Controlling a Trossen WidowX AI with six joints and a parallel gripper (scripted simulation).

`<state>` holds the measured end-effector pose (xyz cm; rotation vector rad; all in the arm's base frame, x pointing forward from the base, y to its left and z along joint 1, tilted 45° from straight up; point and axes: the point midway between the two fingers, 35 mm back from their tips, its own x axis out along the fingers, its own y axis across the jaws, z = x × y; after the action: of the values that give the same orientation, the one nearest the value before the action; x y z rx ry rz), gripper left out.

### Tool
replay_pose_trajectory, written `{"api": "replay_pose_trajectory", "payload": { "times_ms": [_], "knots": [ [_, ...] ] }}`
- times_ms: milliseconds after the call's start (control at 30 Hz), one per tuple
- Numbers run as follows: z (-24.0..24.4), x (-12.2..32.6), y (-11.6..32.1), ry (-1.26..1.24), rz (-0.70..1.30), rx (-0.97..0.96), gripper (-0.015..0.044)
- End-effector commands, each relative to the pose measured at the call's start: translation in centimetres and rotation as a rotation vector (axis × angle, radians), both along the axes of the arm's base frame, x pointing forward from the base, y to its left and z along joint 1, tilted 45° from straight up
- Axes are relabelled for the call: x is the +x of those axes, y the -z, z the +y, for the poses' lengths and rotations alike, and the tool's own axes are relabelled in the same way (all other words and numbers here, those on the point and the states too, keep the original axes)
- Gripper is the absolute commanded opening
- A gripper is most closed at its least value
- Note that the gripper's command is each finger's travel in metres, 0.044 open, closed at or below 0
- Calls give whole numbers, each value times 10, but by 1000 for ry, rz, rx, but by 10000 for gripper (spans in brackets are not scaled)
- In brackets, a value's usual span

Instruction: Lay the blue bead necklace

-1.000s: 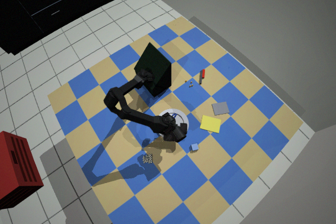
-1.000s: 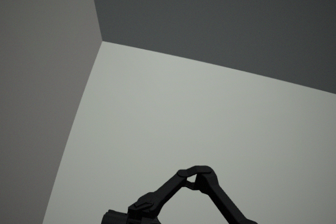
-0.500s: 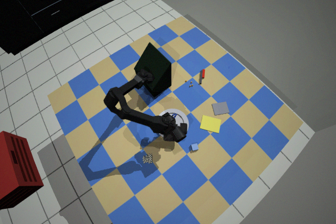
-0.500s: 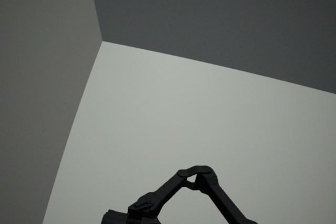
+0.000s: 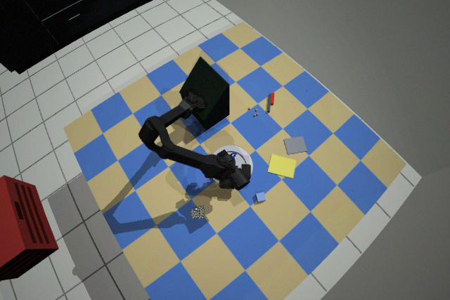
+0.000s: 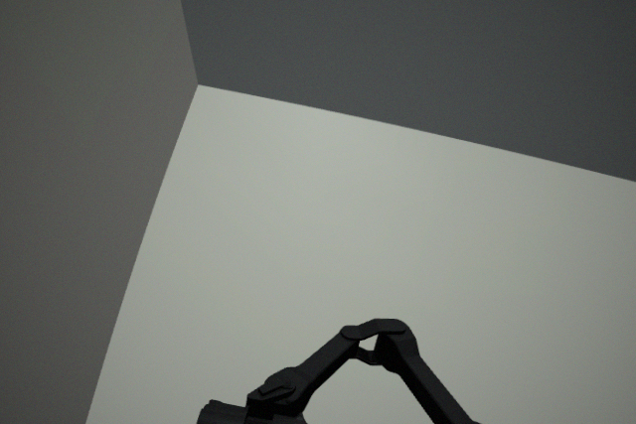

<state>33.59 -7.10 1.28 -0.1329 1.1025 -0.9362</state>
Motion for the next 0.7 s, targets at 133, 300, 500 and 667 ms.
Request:
{"api": "replay_pose_trajectory", "payload": {
  "times_ms": [133,300,500,667],
  "knots": [
    [3,16,-2,2,-5,0,0],
    [4,17,-2,2,-5,0,0],
    [1,17,1,6,-7,1,26],
    [1,17,1,6,-7,1,157]
  ]
}}
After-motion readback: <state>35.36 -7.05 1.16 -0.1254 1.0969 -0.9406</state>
